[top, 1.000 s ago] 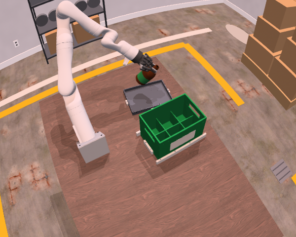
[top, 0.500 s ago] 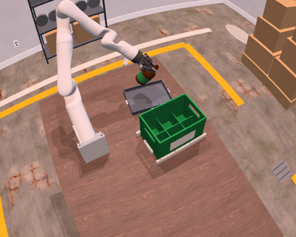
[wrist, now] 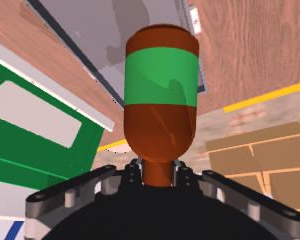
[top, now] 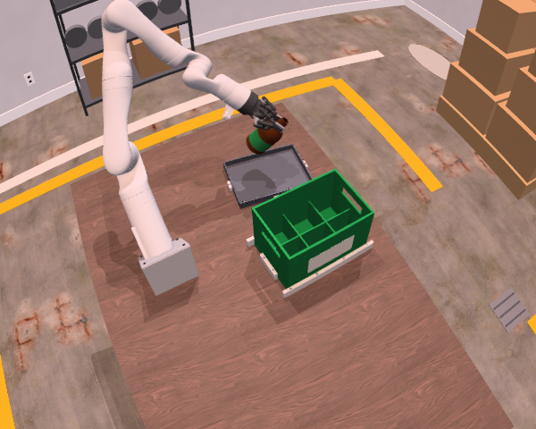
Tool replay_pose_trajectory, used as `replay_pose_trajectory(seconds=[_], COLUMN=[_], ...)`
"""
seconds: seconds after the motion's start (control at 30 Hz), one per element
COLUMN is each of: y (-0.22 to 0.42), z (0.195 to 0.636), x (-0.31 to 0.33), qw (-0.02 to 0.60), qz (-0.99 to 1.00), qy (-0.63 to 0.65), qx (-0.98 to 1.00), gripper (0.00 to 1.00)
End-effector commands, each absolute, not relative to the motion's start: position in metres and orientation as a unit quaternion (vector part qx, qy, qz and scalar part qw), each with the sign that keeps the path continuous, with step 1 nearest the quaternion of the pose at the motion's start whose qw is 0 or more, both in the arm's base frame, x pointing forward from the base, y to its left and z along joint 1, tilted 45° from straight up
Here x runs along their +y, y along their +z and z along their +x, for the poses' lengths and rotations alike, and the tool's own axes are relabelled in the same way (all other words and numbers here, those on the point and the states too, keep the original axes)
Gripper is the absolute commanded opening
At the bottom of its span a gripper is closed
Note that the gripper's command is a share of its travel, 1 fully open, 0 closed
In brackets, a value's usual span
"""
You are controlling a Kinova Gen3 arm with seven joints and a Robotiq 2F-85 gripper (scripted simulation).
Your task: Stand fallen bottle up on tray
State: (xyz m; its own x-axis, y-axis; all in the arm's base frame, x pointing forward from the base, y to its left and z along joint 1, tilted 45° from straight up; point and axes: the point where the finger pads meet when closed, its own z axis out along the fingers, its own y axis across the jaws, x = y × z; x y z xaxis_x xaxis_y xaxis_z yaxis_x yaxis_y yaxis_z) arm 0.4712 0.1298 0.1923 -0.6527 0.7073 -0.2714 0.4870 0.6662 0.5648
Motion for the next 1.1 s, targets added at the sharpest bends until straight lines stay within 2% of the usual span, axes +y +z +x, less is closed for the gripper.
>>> replay_pose_trajectory(seconds=[0.0,0.5,1.07], y=[0.1908,0.1881,0.1861], z=[0.4721,0.4703,0.4695], x=[0.1242,0.1232,0.1225], qw=[0.244,0.249,0.289], qz=[0.345,0.348,0.36], qy=[0.225,0.219,0.199], qx=[0.878,0.877,0.864], gripper=[0.0,0.0,0.0])
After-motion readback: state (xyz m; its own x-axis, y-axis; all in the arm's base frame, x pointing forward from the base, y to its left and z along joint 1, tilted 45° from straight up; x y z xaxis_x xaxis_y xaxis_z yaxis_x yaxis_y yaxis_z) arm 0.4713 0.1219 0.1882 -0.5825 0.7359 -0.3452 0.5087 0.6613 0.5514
